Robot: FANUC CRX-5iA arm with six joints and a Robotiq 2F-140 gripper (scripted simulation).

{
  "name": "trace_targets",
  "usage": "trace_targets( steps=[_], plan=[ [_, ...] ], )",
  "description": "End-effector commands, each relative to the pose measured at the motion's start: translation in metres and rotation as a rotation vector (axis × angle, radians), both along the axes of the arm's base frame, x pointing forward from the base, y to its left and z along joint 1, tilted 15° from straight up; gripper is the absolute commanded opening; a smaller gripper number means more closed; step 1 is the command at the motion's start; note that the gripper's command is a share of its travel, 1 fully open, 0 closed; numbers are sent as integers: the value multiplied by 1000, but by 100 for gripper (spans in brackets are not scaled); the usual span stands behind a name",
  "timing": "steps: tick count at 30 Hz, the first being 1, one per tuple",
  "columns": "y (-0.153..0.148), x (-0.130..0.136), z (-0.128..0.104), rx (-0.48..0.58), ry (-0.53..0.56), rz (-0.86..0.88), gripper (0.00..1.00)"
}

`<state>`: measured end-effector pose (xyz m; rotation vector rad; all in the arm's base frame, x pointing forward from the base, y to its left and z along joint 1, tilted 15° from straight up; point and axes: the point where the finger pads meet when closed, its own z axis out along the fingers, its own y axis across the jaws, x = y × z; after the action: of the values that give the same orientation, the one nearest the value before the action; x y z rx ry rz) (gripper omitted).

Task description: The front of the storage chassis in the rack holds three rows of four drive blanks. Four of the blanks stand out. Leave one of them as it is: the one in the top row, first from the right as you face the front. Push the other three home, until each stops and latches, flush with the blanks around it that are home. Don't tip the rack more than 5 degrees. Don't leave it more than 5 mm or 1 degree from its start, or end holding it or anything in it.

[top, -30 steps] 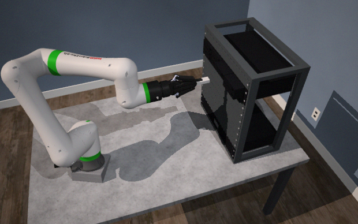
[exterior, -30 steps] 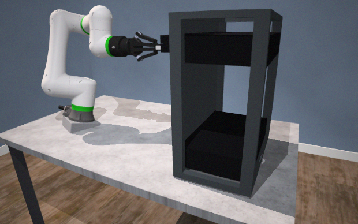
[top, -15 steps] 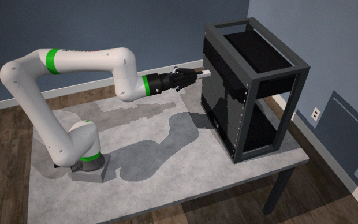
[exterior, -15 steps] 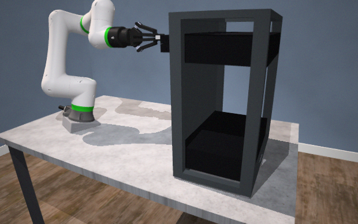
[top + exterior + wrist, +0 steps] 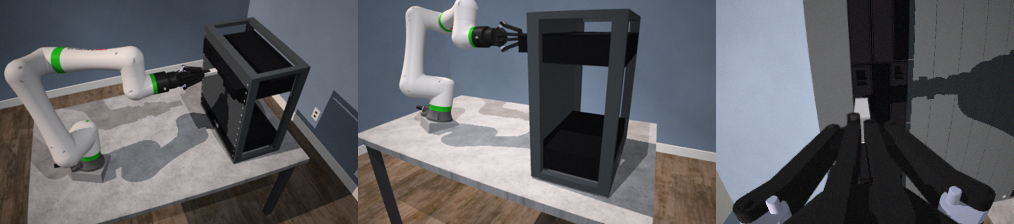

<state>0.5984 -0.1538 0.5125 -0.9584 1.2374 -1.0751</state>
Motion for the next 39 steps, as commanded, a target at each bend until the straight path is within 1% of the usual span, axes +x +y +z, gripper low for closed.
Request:
trace_targets(
  steps=[1, 39],
  plan=[
    [0, 0, 0, 0, 0, 1, 0],
    [1, 4, -1, 0, 0, 1, 0]
  ],
)
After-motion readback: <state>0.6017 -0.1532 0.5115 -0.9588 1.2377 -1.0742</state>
